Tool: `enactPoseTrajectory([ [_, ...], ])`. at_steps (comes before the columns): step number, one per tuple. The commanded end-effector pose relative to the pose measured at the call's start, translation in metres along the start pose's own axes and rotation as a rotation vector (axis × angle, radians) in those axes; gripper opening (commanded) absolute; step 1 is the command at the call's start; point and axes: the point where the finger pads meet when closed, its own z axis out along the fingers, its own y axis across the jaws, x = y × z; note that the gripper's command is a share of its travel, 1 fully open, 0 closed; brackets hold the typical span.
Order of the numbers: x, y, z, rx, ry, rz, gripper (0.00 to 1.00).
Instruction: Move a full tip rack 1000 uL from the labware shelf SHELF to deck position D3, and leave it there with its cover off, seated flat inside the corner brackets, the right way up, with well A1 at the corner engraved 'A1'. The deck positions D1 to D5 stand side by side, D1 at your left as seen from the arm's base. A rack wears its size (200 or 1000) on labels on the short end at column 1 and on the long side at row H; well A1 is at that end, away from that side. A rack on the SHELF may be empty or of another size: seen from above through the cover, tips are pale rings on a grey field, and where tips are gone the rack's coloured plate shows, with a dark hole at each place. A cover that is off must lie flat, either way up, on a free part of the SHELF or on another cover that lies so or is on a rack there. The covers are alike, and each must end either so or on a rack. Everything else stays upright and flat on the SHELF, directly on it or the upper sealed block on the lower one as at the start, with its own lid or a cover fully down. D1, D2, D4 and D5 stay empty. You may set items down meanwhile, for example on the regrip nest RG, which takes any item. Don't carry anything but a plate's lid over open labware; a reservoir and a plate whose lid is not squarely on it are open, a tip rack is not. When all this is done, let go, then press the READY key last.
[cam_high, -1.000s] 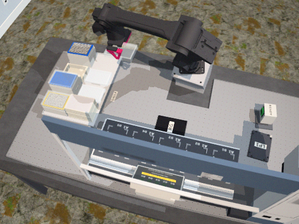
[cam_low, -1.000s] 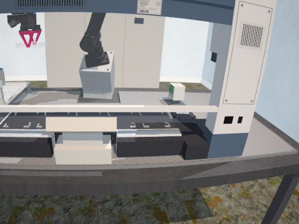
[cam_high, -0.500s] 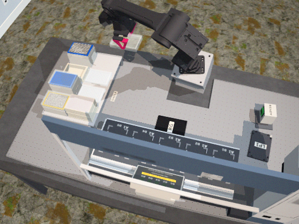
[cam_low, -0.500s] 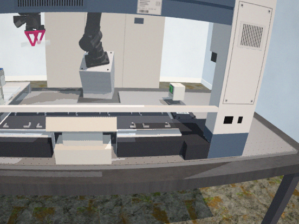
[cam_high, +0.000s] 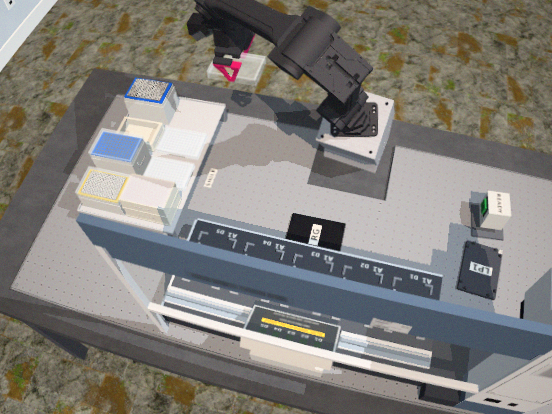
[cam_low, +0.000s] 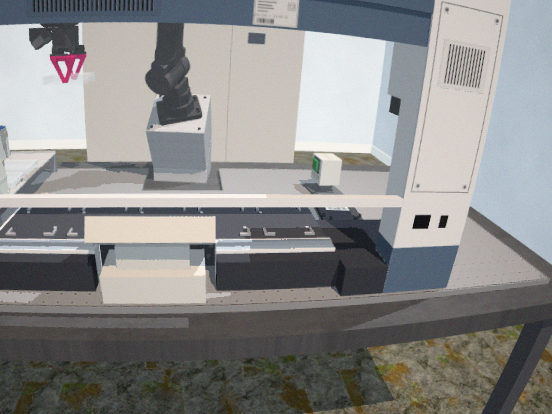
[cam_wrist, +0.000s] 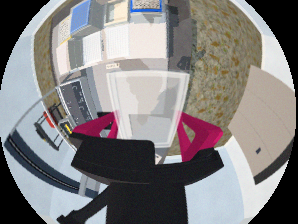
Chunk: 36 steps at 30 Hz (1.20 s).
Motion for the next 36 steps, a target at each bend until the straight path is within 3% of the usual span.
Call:
enactPoseTrajectory([
  [1, -0.0255, -0.003, -0.0218, 0.034, -0.056, -0.057, 0.0],
  [36, -0.0327, -0.0014, -0.0164, 0.029, -0.048, -0.049, 0.0],
])
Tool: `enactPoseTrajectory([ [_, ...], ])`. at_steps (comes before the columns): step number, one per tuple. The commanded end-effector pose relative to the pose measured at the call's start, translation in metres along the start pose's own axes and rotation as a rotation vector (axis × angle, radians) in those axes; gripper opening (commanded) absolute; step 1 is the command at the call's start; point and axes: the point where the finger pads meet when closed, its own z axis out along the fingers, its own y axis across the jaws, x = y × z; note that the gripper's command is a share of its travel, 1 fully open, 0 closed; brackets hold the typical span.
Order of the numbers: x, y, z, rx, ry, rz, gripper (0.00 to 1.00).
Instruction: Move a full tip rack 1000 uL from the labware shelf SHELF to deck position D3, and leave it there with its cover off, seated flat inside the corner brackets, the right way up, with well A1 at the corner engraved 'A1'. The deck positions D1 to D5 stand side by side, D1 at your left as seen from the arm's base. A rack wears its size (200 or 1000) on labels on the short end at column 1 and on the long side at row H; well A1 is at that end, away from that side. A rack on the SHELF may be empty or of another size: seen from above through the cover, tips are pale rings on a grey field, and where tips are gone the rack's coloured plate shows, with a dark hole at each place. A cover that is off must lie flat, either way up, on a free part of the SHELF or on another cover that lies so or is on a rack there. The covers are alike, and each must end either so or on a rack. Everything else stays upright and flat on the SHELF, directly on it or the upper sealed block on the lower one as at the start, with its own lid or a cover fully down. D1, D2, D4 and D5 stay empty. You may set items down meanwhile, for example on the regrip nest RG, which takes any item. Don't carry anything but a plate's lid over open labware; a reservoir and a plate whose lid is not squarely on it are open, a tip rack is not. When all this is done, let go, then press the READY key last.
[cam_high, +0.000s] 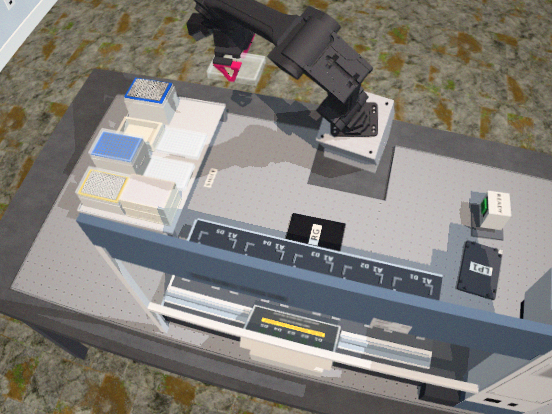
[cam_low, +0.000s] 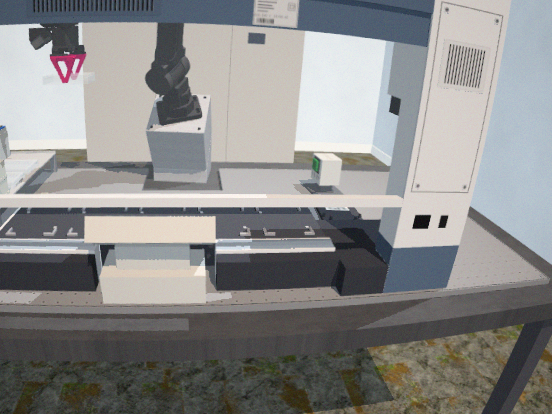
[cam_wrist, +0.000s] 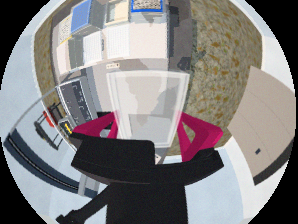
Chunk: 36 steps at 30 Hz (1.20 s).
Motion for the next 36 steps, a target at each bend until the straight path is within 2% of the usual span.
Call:
enactPoseTrajectory([
  [1, -0.037, -0.001, -0.016, 0.029, -0.048, -0.038, 0.0],
  [3, -0.037, -0.001, -0.016, 0.029, -0.048, -0.038, 0.0],
  [17, -0.105, 0.002, -0.016, 0.021, -0.041, -0.033, 0.0],
  [22, -0.118, 0.003, -0.015, 0.016, -0.032, -0.027, 0.0],
  [33, -0.172, 0.005, -0.015, 0.014, -0.031, -0.026, 0.0],
  [36, -0.174, 0.005, -0.015, 0.014, -0.031, -0.026, 0.0],
])
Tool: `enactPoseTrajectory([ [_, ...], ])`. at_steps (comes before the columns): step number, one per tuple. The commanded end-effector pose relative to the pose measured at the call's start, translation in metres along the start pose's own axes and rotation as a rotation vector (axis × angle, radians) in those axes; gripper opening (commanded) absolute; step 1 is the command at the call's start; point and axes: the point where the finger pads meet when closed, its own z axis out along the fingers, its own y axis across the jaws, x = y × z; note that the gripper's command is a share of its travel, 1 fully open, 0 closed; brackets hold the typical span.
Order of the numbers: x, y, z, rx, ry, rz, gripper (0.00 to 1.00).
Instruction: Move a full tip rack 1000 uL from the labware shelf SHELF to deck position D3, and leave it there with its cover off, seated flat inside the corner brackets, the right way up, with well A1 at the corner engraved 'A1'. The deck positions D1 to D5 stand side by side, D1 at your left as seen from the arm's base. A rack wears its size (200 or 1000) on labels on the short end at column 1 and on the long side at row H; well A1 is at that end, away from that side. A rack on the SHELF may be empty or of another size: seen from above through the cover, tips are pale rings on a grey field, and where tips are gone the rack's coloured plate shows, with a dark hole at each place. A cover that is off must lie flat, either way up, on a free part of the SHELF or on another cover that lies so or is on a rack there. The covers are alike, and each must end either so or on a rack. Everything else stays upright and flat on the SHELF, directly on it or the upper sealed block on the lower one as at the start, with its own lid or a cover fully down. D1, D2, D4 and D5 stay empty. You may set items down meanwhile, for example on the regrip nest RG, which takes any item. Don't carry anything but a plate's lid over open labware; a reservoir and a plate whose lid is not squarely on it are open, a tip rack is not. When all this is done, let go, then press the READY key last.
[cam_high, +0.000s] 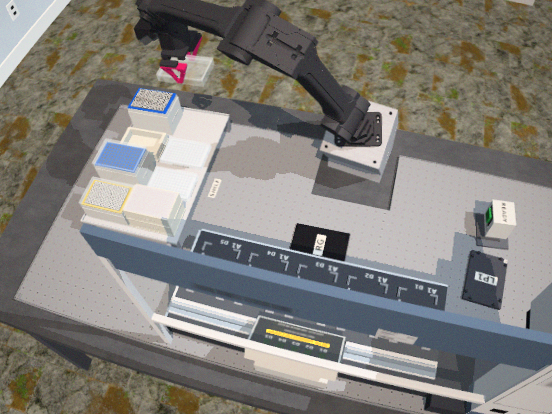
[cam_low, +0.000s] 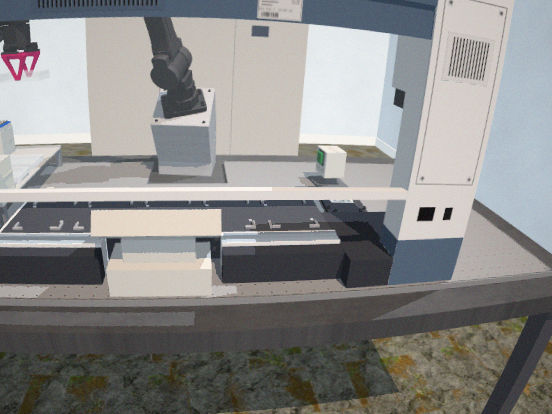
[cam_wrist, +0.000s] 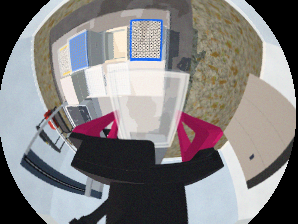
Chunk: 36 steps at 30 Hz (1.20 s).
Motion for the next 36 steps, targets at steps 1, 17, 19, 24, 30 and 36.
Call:
enactPoseTrajectory([
  [1, -0.021, 0.008, -0.018, 0.014, -0.035, -0.007, 0.0],
  [17, -0.013, 0.003, -0.021, 0.018, -0.046, -0.006, 0.0],
  [19, -0.013, 0.003, -0.021, 0.018, -0.046, -0.006, 0.0],
  [24, -0.012, 0.003, -0.021, 0.018, -0.046, -0.006, 0.0],
  [30, -0.012, 0.003, -0.021, 0.018, -0.046, -0.006, 0.0],
  [36, -0.012, 0.003, -0.021, 0.018, -0.046, -0.006, 0.0],
])
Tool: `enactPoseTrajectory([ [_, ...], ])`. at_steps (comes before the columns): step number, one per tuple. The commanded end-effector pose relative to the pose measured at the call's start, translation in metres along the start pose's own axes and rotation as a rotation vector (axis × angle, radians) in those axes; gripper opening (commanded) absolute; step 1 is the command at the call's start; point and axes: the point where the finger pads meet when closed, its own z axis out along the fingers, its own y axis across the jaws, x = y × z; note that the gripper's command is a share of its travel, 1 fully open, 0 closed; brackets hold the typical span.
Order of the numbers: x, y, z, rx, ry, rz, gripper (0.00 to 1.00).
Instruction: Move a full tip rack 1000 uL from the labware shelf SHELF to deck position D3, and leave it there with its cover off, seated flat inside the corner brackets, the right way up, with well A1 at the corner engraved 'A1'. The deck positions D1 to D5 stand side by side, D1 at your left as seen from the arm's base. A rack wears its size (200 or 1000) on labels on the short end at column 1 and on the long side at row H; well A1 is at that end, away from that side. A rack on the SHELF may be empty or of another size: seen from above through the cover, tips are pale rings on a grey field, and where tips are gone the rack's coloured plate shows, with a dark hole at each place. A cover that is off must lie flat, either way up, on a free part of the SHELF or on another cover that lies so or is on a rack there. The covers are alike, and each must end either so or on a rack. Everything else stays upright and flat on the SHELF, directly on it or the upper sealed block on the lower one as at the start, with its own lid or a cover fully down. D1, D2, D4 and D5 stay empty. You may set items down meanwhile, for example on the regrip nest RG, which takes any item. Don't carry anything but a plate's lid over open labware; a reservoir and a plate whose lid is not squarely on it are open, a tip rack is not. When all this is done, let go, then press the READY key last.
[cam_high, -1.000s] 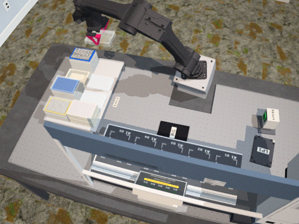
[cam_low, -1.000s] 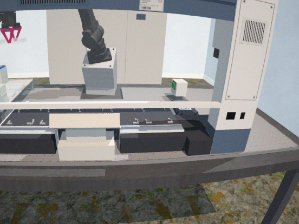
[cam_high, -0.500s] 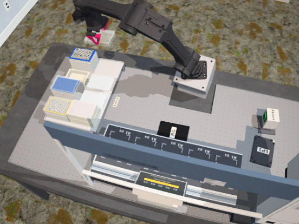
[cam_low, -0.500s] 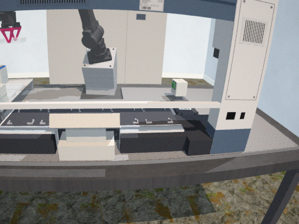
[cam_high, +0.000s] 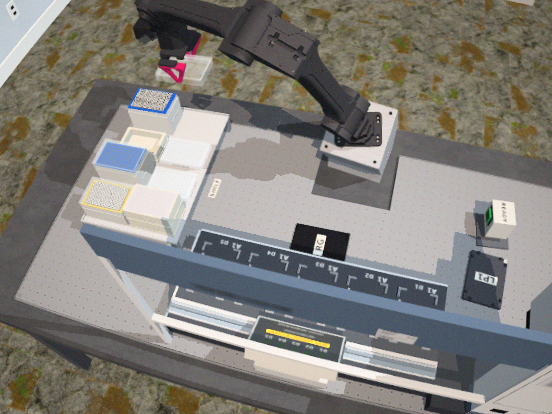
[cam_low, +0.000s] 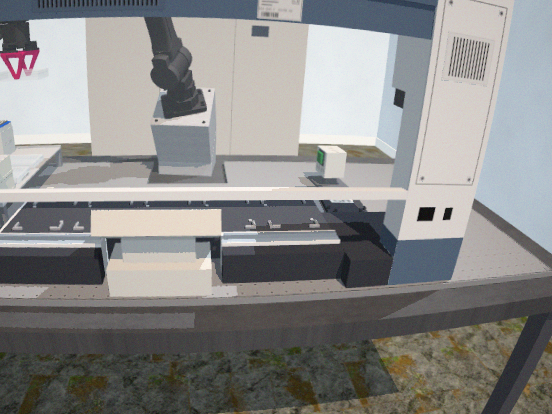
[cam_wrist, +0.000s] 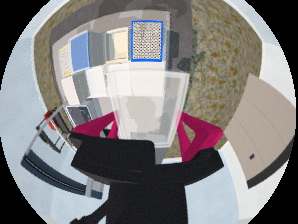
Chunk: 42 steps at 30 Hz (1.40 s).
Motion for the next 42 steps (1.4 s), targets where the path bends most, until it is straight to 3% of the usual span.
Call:
enactPoseTrajectory([
  [1, -0.011, 0.0, -0.016, 0.015, -0.039, -0.008, 0.0],
  [24, 0.001, -0.004, -0.019, 0.013, -0.042, 0.022, 0.0],
  [30, -0.002, 0.001, 0.013, 0.001, -0.006, 0.005, 0.0],
  [33, -0.002, 0.001, 0.014, 0.0, -0.006, 0.005, 0.0],
  [34, -0.004, 0.007, 0.006, 0.009, -0.027, -0.009, 0.0],
  [42, -0.003, 0.003, 0.028, 0.002, -0.01, 0.002, 0.0],
])
